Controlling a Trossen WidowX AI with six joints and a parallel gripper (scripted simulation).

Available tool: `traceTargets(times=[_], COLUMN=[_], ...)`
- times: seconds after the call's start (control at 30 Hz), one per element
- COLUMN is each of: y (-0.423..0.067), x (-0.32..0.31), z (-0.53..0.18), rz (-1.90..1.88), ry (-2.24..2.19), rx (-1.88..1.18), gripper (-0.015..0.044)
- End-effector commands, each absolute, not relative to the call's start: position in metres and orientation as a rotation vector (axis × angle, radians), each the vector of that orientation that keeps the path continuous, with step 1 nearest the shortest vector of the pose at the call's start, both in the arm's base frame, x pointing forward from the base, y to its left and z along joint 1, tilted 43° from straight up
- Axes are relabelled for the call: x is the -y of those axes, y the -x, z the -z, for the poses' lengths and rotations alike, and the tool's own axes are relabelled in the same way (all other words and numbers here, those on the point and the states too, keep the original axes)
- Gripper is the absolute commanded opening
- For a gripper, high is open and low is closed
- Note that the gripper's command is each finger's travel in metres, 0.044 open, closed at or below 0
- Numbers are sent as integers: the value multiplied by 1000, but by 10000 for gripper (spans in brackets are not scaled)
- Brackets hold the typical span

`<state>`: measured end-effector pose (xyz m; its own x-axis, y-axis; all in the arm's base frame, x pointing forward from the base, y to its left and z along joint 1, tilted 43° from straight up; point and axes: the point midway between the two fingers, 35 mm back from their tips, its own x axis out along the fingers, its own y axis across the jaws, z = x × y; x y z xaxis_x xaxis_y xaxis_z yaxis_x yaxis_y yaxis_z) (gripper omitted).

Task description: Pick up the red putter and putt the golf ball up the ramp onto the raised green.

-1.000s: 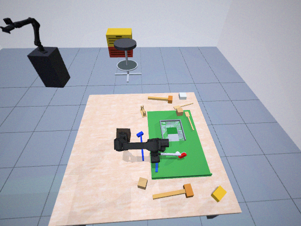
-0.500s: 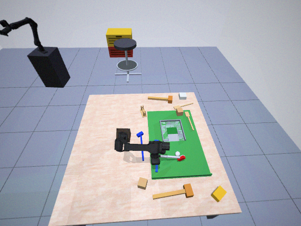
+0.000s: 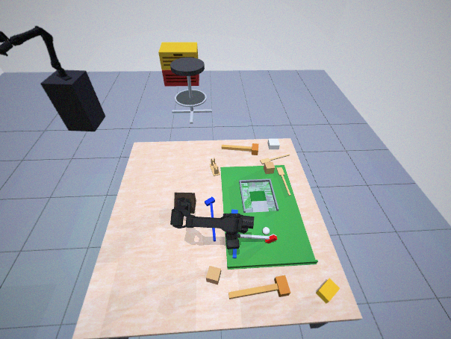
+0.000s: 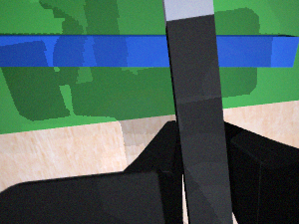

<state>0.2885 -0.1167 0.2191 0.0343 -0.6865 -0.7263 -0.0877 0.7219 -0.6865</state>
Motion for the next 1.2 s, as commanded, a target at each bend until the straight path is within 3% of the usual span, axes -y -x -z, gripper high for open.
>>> traceTargets(times=[0.0,0.67,1.17], y=[-289,-290,-279], x=[116,137,41], z=[-219,-234,-141], rz=[517,527,508], ry=[669,670,668], rx=[-1488,-1488,-1489], gripper=[0,0,0])
